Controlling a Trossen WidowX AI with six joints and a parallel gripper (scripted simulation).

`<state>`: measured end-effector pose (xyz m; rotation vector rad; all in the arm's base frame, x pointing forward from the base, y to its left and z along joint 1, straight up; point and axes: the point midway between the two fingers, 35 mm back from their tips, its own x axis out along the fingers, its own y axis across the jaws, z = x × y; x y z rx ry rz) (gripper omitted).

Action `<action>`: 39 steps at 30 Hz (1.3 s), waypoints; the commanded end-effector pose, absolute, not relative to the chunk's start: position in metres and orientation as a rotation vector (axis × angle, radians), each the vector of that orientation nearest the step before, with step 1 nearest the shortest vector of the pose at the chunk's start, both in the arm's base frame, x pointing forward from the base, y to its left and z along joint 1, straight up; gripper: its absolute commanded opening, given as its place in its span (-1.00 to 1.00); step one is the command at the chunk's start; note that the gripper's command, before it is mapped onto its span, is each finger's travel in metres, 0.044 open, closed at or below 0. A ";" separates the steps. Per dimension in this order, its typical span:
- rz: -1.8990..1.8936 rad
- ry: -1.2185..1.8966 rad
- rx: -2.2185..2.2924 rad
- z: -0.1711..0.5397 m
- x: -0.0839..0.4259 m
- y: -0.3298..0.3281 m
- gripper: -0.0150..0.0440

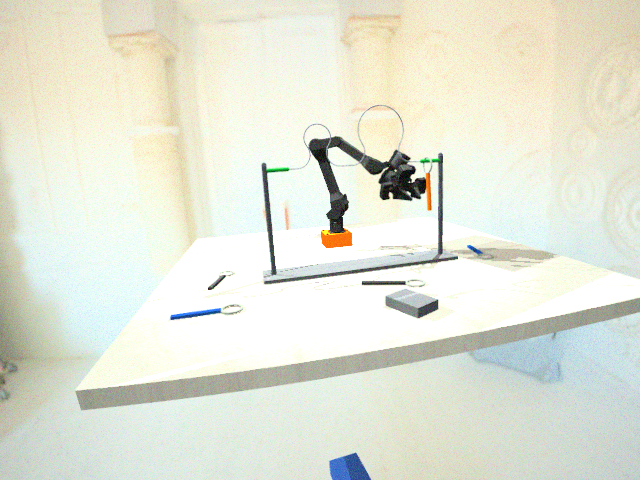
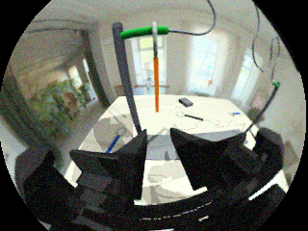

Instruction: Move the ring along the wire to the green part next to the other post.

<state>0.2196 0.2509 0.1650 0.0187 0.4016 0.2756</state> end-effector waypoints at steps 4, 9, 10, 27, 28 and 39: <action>0.271 0.402 0.019 0.164 0.219 0.250 0.05; 0.271 0.402 0.019 0.164 0.219 0.250 0.05; 0.271 0.402 0.019 0.164 0.219 0.250 0.05; 0.276 0.404 0.017 0.184 0.175 0.237 1.00; 0.276 0.404 0.017 0.184 0.175 0.237 1.00; 0.276 0.404 0.017 0.184 0.175 0.237 1.00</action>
